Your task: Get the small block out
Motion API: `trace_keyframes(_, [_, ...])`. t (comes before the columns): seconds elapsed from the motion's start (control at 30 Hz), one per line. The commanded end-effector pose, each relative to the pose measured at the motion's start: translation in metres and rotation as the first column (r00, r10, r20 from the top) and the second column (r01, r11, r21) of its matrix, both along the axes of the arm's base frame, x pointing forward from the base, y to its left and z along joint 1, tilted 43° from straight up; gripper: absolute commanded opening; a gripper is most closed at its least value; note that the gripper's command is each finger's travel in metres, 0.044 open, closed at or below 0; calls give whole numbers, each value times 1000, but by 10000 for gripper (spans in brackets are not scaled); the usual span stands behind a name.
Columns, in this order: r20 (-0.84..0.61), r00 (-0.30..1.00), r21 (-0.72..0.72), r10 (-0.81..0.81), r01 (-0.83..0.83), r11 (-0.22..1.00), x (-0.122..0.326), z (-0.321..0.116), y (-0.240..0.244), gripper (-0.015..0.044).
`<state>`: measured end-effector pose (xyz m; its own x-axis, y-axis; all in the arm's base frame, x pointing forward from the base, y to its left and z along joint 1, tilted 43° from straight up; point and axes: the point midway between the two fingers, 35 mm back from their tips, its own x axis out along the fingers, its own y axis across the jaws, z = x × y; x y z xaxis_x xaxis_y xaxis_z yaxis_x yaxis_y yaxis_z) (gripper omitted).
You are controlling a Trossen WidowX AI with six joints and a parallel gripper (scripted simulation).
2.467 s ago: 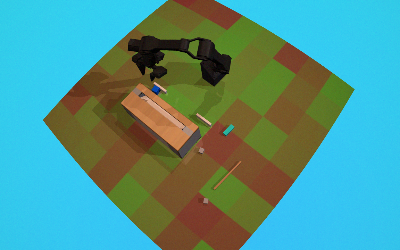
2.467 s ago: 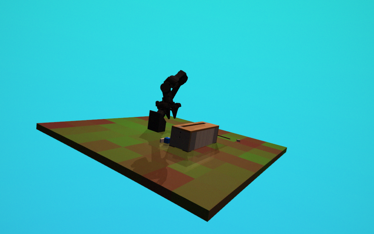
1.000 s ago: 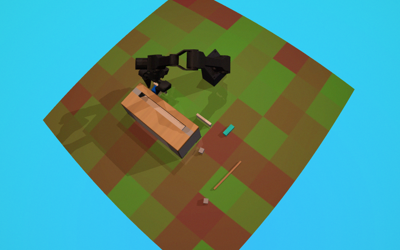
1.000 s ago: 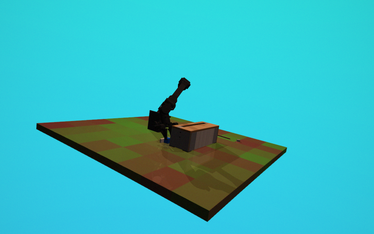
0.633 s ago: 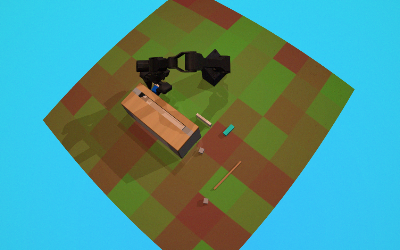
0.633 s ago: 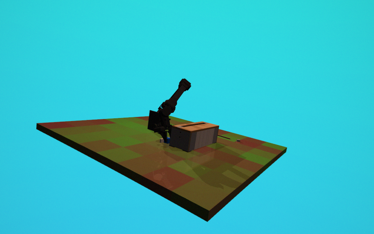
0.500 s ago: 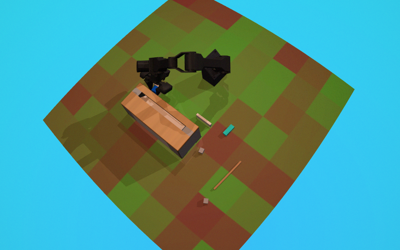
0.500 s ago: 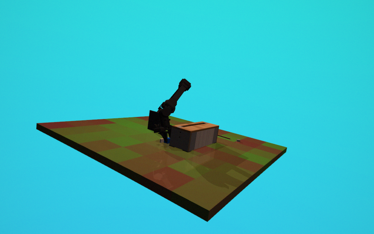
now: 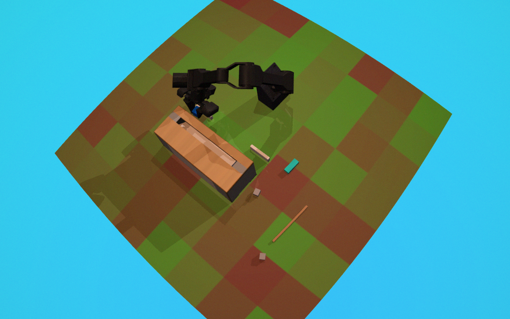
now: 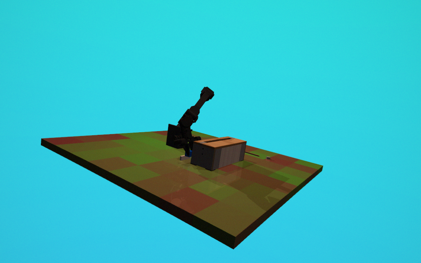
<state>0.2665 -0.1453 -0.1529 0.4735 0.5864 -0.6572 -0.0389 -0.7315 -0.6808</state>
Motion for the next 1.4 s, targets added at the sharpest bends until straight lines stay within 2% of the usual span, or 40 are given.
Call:
trace_keyframes(0.0, [7,1000,-17,-4,4,1000,-1,18,-20,0])
trace_keyframes(0.2, [1,1000,-17,-11,11,1000,-4,28,-26,0])
trace_keyframes(0.67, [-134,973,-23,-189,188,982,-23,79,-40,0])
trace_keyframes(1.37, [-295,845,-66,-445,447,892,-61,140,-42,0])
